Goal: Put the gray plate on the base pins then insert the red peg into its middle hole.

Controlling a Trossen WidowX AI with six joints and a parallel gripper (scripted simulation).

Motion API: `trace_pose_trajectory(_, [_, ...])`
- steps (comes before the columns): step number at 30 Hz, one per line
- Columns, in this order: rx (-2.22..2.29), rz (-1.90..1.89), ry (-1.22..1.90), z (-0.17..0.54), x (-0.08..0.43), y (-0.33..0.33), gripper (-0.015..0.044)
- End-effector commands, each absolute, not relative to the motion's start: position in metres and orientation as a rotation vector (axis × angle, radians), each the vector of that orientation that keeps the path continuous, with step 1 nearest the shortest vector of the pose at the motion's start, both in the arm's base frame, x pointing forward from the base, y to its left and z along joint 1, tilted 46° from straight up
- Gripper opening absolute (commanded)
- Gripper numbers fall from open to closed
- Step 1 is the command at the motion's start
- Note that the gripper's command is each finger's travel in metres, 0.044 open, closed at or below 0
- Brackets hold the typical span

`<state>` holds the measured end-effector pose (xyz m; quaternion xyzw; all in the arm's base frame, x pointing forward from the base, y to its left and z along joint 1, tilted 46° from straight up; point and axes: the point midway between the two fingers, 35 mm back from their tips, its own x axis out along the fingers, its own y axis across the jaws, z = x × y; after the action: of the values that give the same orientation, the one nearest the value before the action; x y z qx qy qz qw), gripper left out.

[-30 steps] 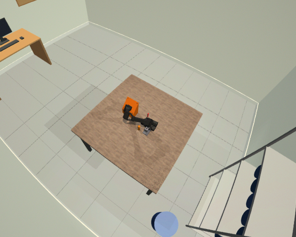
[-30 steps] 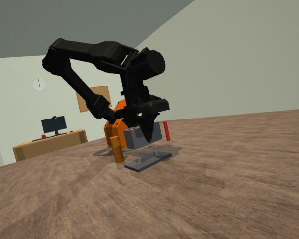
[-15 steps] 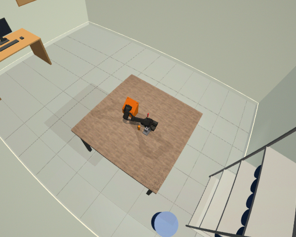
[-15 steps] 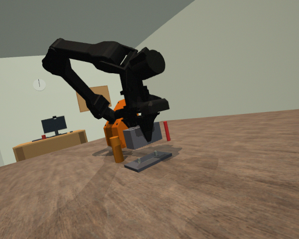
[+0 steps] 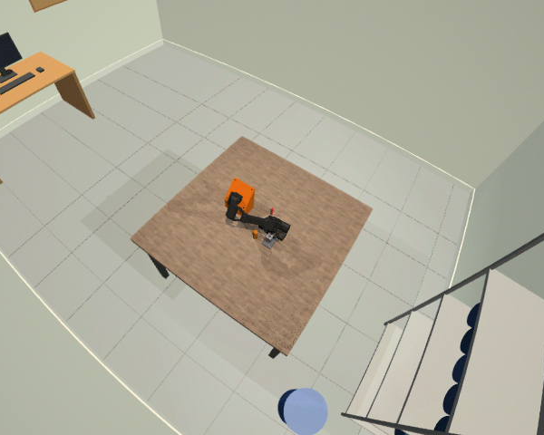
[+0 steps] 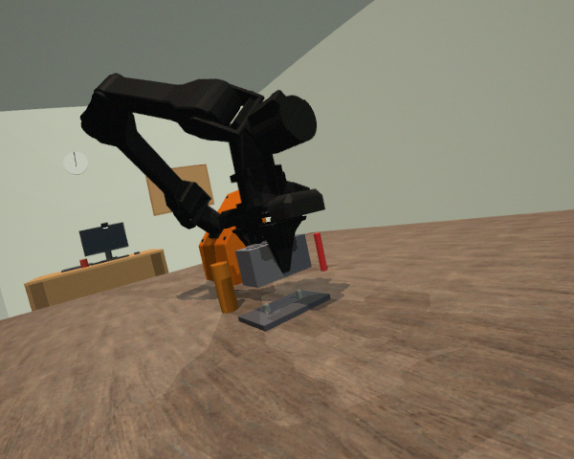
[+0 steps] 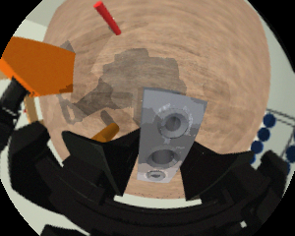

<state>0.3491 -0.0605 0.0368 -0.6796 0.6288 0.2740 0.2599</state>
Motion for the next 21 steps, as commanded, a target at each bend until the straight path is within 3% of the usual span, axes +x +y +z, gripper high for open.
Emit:
trace_pose_trajectory(1, [-1.846,0.739,1.705,0.038,0.350,-0.062,0.0000])
trace_pose_trajectory(21, [-1.847,0.738,1.705,0.018,0.351,-0.083,0.0000])
